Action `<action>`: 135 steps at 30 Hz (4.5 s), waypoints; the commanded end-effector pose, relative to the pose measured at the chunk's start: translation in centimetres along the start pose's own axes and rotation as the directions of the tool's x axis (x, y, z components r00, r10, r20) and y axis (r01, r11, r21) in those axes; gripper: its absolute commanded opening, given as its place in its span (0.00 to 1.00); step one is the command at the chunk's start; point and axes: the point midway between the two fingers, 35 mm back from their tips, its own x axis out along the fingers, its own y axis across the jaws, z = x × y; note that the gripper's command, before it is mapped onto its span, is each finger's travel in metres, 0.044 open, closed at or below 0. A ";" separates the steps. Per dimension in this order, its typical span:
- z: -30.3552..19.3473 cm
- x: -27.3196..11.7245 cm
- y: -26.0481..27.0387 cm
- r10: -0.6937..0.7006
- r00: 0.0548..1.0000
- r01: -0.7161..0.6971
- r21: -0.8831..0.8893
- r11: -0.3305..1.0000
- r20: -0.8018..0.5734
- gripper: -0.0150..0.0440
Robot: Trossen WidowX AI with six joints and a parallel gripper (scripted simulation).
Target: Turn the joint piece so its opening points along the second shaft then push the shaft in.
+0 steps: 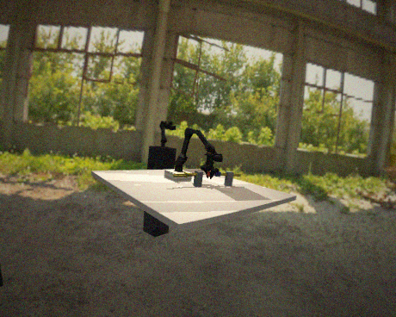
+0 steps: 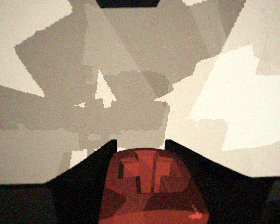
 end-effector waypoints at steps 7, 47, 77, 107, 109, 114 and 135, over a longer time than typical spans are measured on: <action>0.1 0.0 0.0 0.000 1.000 0.000 0.002 1.000 0.004 0.56; 0.0 0.0 0.0 0.000 1.000 0.000 0.000 1.000 0.000 0.25; 0.0 -0.4 0.3 -0.002 0.996 0.008 -0.069 0.998 0.084 0.25; 0.0 -0.4 0.3 -0.002 0.996 0.008 -0.069 0.998 0.084 1.00; 0.0 -0.4 0.3 -0.002 0.996 0.008 -0.069 0.998 0.084 1.00; 0.0 -0.4 0.3 -0.002 0.996 0.008 -0.069 0.998 0.084 1.00; -0.4 -4.9 0.7 -0.003 1.000 0.006 -0.255 0.967 0.015 1.00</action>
